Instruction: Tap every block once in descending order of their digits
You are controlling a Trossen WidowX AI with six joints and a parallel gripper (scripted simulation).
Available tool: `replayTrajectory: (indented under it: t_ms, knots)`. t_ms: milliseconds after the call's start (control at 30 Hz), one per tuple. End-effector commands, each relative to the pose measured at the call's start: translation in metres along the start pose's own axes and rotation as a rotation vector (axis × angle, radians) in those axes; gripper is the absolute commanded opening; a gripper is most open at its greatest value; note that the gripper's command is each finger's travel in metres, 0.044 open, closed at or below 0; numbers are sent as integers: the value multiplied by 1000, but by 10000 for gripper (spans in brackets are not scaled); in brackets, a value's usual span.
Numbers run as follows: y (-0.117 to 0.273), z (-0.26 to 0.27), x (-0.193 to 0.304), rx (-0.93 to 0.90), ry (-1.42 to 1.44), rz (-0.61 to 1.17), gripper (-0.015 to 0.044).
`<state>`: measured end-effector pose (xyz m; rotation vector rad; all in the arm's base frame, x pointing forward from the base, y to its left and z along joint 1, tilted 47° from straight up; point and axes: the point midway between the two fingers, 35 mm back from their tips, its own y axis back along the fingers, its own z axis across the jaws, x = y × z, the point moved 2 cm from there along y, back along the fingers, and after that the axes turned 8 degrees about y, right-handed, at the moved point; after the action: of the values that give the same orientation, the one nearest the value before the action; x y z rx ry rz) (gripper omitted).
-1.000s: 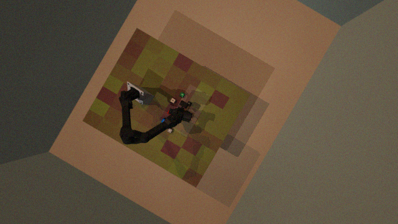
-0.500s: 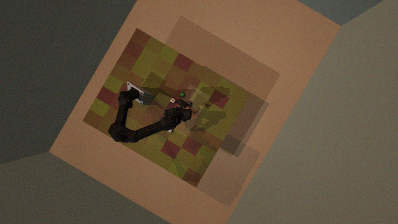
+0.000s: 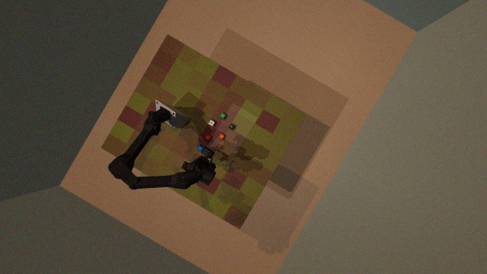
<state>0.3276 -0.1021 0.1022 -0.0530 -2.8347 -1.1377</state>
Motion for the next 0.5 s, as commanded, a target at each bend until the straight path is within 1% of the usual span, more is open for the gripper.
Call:
replayTrajectory:
  t_ms: [0,67,133,233,300,467]
  knots:
    - [-1,-4,6,3,37,9,20]
    - [-1,-4,6,3,37,9,20]
    - [-12,-3,5,2,37,9,20]
    - [-59,-4,5,3,37,9,20]
    - [-79,-4,7,7,37,10,20]
    - [-82,-5,8,7,37,10,20]
